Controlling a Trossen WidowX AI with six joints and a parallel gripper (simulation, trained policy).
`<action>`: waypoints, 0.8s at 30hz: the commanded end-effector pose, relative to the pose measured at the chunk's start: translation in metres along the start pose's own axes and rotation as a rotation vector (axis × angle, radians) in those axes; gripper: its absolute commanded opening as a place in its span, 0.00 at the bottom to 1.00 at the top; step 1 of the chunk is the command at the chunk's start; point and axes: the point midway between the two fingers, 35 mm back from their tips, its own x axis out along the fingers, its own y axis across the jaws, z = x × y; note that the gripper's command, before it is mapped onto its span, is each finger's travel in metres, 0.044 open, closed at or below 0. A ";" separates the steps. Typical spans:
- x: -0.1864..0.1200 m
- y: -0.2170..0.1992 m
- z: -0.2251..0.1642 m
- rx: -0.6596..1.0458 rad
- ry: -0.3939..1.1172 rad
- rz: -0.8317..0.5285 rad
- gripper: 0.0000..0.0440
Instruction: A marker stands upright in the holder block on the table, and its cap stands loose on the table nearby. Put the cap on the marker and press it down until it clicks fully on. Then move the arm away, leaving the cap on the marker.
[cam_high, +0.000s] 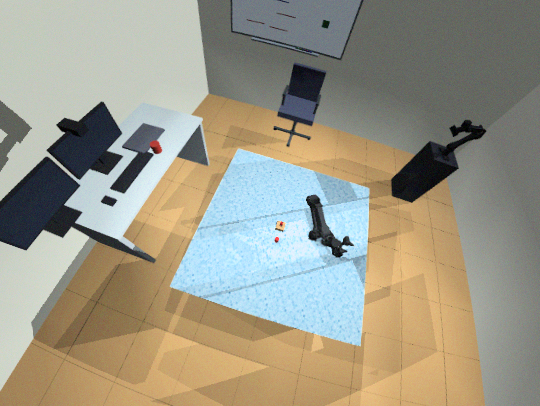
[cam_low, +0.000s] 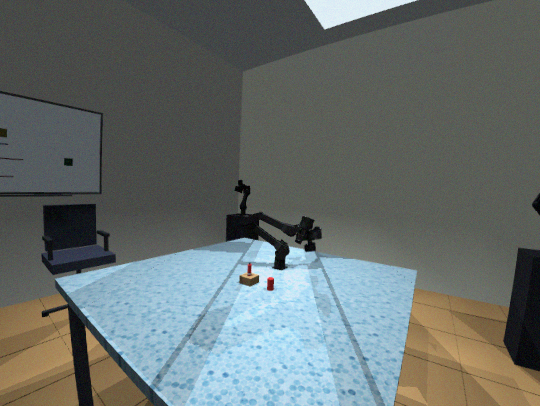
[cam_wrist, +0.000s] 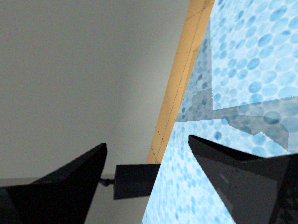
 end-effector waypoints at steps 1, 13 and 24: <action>-0.001 -0.001 0.001 0.004 -0.005 -0.006 0.85; -0.012 -0.011 0.018 0.033 -0.080 -0.095 0.55; -0.026 -0.014 0.032 0.067 -0.140 -0.172 0.62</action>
